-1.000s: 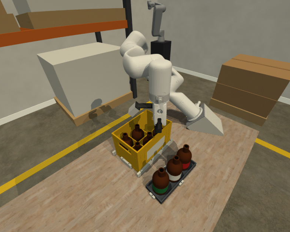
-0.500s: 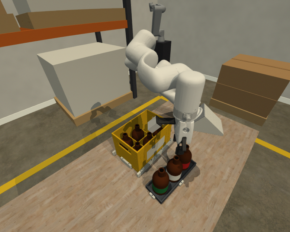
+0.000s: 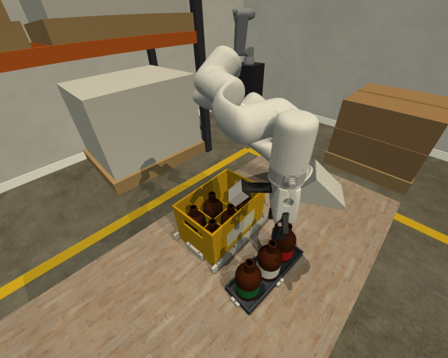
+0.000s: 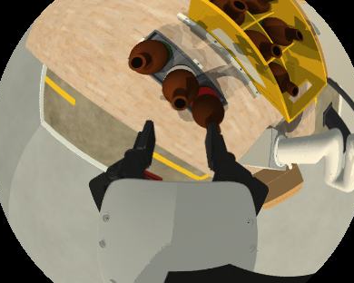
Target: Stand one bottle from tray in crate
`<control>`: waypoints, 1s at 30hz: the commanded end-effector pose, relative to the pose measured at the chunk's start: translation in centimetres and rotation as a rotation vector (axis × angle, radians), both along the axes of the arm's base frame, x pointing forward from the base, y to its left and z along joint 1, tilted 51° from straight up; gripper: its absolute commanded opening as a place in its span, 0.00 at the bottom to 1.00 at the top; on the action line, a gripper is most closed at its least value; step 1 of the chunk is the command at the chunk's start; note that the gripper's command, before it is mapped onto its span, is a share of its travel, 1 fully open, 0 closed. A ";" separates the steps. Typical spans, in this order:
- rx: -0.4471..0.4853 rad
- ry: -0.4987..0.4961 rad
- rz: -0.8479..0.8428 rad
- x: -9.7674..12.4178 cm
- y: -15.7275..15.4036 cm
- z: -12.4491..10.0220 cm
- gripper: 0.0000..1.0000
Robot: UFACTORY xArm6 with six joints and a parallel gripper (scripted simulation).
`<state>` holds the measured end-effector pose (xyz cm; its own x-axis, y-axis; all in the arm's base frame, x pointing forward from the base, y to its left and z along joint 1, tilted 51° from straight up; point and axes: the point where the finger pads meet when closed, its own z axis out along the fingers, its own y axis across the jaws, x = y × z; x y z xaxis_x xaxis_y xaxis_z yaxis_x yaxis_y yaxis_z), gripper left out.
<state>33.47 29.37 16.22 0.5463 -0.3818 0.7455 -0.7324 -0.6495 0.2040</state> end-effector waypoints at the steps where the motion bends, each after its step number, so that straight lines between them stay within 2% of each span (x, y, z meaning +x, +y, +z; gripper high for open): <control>1: 0.003 -0.001 0.002 0.0 0.1 0.1 0.65; 30: 0.002 -0.001 0.001 0.5 -0.6 -0.7 0.65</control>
